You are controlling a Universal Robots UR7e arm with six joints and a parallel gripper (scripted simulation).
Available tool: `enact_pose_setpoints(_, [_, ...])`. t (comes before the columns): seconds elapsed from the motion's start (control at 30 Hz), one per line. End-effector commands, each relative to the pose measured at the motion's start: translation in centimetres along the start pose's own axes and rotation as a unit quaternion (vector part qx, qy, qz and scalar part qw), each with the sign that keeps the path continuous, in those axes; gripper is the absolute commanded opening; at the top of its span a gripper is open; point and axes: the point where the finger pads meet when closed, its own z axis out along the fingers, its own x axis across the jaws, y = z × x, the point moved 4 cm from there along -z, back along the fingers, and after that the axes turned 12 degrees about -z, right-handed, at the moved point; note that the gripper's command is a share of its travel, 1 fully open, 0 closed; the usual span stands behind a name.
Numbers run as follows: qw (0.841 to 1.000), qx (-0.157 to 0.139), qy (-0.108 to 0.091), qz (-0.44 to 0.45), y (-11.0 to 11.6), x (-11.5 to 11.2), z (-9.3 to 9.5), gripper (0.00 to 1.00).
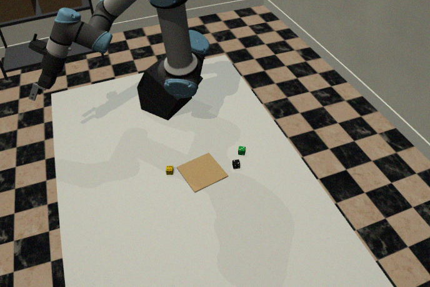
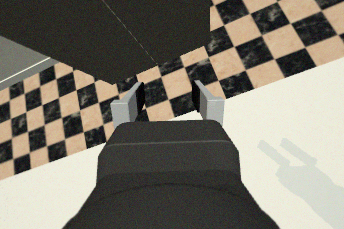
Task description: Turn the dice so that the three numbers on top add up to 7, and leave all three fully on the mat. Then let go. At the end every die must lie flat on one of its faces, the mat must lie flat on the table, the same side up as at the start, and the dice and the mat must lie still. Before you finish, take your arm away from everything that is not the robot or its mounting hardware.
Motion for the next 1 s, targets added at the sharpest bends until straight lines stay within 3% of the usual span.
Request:
enact_pose_setpoints(0.0, [1.0, 0.001, 0.0, 0.0, -0.1, 0.0, 0.0, 1.0])
enact_pose_setpoints(0.67, [1.0, 0.0, 0.0, -0.001, 0.0, -0.2, 0.0, 1.0])
enact_pose_setpoints(0.83, [1.0, -0.011, -0.002, -0.007, 1.0, -1.9, -0.1, 1.0])
enact_pose_setpoints(0.97, [0.999, -0.03, -0.004, -0.018, 2.9, -4.9, -0.2, 1.0])
